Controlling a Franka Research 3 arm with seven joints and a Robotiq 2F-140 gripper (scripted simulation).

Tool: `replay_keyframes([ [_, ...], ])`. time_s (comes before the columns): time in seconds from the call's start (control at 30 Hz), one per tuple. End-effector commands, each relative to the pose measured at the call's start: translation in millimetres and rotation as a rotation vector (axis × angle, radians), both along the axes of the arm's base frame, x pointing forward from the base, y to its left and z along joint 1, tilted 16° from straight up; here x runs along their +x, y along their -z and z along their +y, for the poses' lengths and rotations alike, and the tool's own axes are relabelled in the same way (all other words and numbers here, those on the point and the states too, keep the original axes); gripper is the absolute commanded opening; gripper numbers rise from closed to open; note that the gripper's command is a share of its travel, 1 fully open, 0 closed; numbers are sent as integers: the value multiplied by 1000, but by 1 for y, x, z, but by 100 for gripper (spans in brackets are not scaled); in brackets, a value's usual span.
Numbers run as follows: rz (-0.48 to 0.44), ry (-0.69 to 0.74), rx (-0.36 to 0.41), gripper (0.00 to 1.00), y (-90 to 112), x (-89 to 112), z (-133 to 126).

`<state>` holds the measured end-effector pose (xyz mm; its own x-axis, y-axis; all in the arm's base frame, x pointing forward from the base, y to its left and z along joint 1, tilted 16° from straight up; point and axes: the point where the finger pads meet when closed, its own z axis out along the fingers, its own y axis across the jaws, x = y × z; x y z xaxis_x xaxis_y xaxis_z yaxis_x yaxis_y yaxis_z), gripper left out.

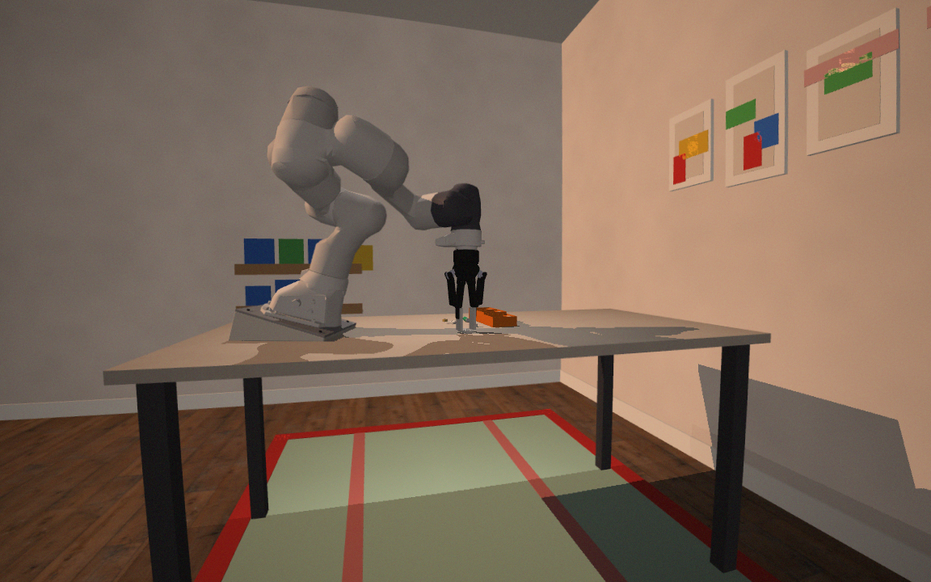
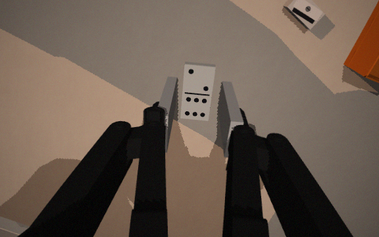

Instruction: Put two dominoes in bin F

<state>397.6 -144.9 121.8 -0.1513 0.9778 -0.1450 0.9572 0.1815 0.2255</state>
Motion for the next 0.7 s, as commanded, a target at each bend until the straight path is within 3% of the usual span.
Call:
replay_keyframes([
  [0.0, -8, 10, 0, 25, 4, 4, -1],
  [0.4, -8, 10, 0, 25, 4, 2, -1],
  [0.43, -8, 10, 0, 13, 4, 2, -1],
  [0.67, -8, 10, 0, 13, 4, 2, -1],
])
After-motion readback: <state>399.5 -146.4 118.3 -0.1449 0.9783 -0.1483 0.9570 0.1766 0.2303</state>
